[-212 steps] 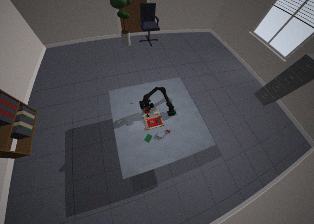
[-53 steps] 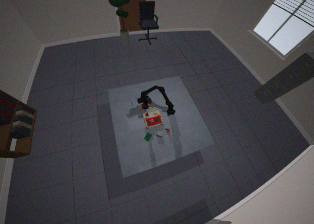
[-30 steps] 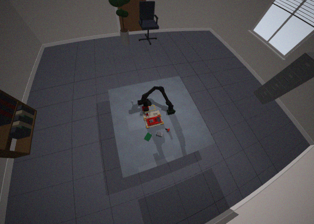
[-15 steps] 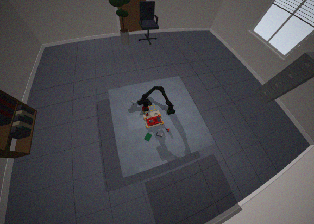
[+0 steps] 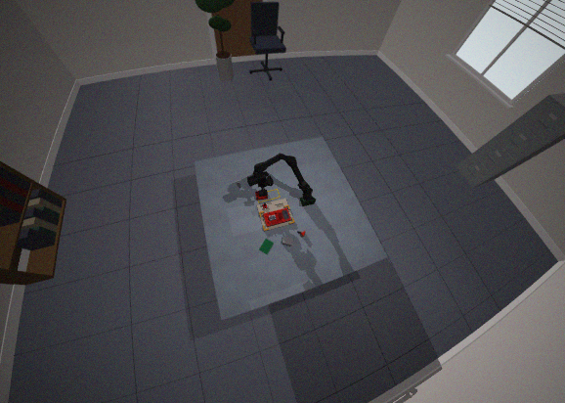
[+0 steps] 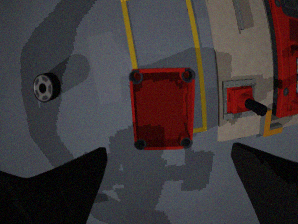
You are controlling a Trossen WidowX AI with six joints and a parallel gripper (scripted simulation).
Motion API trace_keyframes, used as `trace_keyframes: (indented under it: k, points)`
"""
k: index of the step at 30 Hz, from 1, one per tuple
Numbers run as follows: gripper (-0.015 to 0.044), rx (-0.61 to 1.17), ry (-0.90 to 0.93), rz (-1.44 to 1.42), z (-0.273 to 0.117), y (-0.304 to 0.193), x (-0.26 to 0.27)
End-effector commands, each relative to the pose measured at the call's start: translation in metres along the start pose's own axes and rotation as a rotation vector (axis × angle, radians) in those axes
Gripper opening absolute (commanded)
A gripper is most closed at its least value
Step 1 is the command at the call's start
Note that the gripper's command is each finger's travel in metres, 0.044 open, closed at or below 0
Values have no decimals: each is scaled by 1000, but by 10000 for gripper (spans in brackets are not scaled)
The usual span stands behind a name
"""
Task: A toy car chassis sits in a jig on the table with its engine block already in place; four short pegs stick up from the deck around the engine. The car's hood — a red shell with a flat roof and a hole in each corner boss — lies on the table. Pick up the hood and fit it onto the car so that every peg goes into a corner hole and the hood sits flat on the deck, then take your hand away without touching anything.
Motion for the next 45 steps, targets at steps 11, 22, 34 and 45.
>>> trace_keyframes:
  k: [11, 22, 34, 45]
  points:
    - [440, 58, -39, 255, 11, 3, -3]
    - [440, 302, -366, 1386, 41, 22, -14]
    - [440, 366, -1083, 2447, 61, 68, -18]
    - [440, 288, -1481, 2737, 65, 95, -20]
Point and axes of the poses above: the point midway between the two fingers, 35 mm back from their tips, its own z axis out along the fingers, its own x axis across the jaws, y = z × x, the point moved 8 cm from there along -z, back along the fingers, and after that the axes turned 11 degrees about -z, right-handed, at the moved point
